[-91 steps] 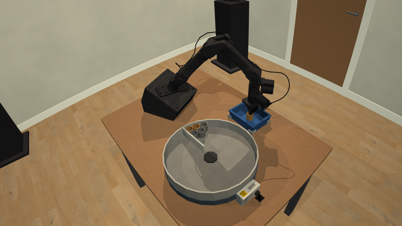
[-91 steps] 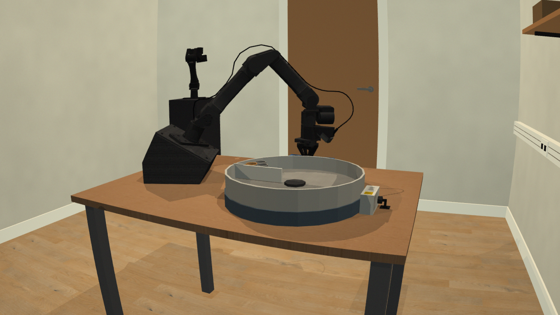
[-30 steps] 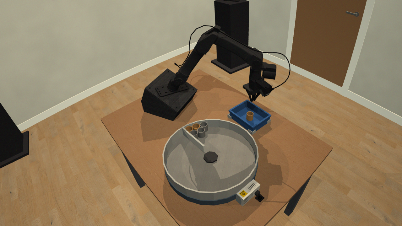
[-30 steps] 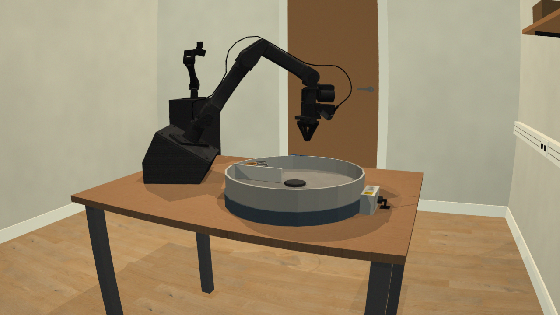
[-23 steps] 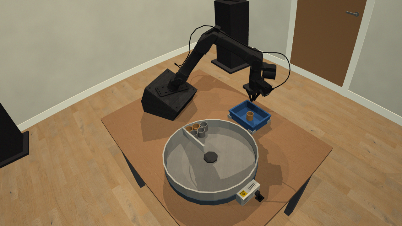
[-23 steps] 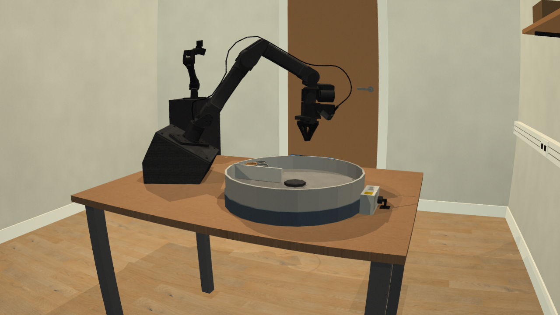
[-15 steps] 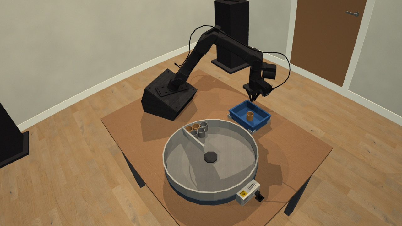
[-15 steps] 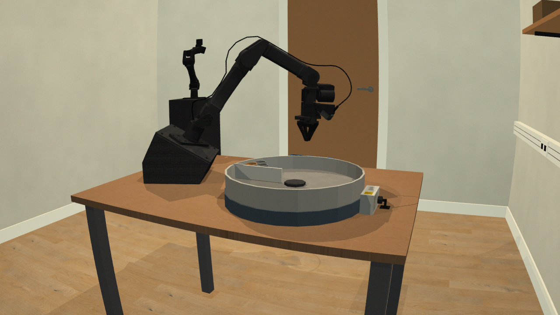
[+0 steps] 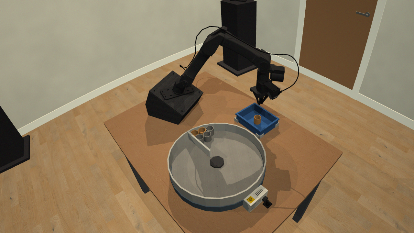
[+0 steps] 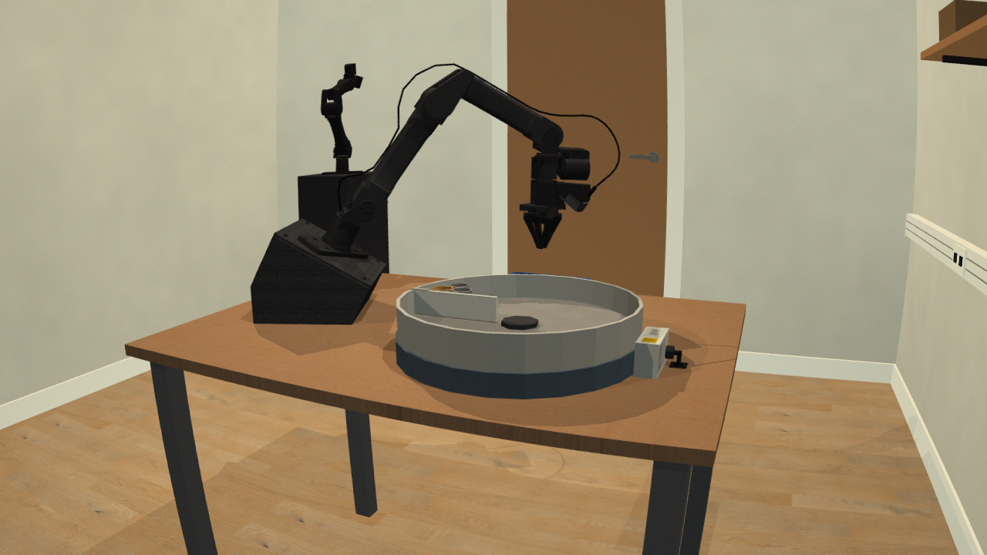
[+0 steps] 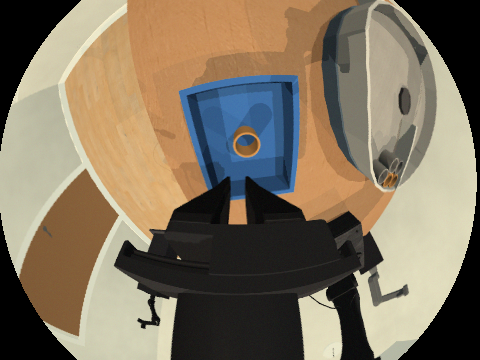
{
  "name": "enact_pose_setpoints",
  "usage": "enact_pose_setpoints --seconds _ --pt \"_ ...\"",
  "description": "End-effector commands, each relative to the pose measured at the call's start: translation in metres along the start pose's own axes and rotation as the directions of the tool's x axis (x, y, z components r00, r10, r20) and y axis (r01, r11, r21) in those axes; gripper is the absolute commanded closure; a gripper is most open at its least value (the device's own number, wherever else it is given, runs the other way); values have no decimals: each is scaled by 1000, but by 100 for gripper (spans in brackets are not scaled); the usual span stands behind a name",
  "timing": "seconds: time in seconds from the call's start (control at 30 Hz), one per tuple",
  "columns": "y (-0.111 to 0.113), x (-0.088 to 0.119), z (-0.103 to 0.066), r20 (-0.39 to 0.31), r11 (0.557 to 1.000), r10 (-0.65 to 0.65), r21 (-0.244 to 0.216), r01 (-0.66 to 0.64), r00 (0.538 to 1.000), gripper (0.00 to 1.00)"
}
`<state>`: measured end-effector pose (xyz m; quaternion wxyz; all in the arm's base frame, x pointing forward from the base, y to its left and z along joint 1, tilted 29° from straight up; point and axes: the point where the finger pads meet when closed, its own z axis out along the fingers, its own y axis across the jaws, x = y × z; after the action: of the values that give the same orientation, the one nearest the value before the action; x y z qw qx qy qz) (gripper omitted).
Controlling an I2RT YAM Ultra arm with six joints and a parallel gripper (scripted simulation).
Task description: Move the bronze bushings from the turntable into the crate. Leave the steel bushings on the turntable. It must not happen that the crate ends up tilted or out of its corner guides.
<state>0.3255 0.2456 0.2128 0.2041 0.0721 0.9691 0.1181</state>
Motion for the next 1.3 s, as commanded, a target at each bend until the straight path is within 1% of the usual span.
enact_pose_setpoints --seconds 0.0,0.23,0.53,1.27 --pt "8 -11 -27 59 999 11 -43 -9 998 84" --pt "7 -11 -27 58 999 11 -42 -9 998 84" --pt "8 -9 -34 56 999 8 -44 -6 998 84" --pt "7 -11 -34 60 999 12 -44 -9 998 84"
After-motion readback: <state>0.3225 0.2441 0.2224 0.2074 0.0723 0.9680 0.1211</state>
